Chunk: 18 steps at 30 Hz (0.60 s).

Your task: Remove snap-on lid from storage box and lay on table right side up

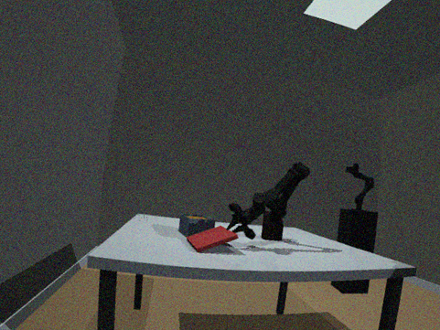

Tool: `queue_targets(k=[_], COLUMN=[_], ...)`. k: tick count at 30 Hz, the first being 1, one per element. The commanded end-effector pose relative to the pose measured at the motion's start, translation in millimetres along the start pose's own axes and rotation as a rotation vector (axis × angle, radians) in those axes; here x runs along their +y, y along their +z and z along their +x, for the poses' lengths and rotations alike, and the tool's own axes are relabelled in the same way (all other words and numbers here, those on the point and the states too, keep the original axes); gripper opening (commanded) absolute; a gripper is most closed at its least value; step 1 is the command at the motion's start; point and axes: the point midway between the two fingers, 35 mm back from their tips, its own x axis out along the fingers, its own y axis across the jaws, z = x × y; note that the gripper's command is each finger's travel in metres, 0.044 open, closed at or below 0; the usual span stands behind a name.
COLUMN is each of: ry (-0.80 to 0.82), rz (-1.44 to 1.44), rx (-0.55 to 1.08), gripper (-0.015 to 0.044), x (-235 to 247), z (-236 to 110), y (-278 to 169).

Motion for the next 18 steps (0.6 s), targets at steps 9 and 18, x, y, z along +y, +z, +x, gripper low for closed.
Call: queue_targets(k=[9,18], ry=[-0.025,-0.025], rz=[-0.002,-0.002], rx=[-0.010,-0.010], gripper=[0.0000,0.0236], x=[-15.9,-5.1], z=[9.2,4.3], y=[3.9,-0.6])
